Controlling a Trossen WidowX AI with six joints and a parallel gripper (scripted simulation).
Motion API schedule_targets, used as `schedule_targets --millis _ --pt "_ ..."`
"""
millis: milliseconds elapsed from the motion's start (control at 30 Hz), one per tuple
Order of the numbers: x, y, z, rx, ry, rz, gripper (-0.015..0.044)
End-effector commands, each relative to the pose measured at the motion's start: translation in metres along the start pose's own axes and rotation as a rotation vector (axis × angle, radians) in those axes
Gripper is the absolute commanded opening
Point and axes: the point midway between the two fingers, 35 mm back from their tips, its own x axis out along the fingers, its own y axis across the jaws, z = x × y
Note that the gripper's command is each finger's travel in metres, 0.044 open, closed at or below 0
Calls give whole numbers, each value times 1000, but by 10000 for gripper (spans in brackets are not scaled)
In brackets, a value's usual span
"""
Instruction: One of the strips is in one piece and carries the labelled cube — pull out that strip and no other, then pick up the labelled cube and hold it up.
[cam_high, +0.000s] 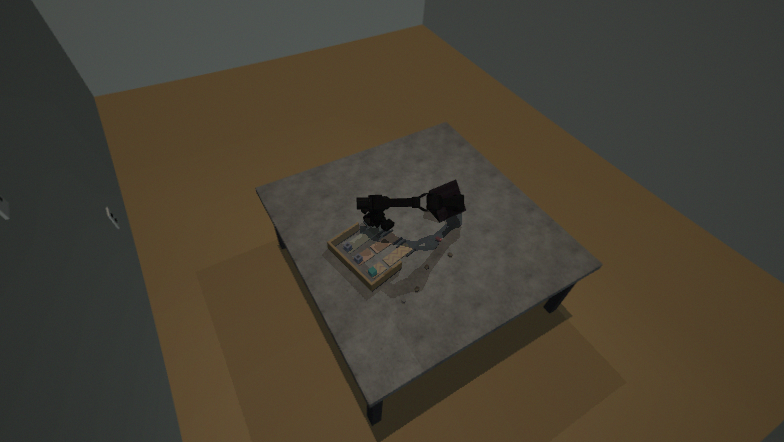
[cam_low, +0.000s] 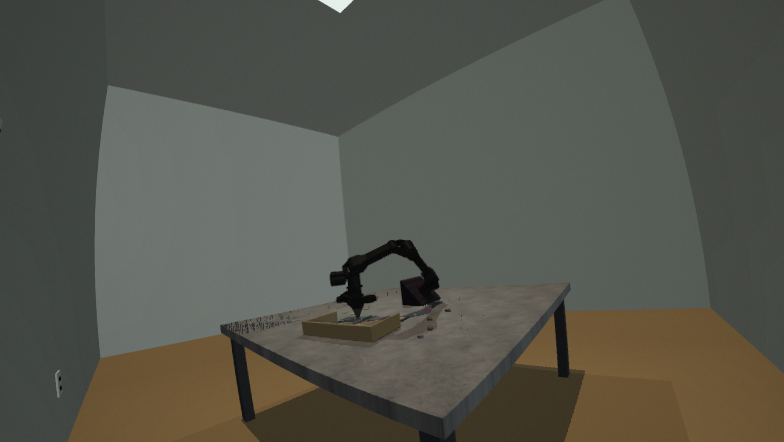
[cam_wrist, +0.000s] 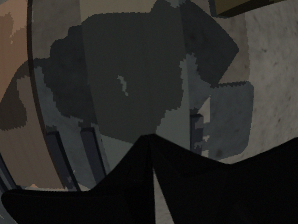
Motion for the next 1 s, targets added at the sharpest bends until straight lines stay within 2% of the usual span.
schedule_targets --millis 0,967 --pt "1 0 1 4 -3 3 0" --pt "3 0 -6 4 -3 2 0"
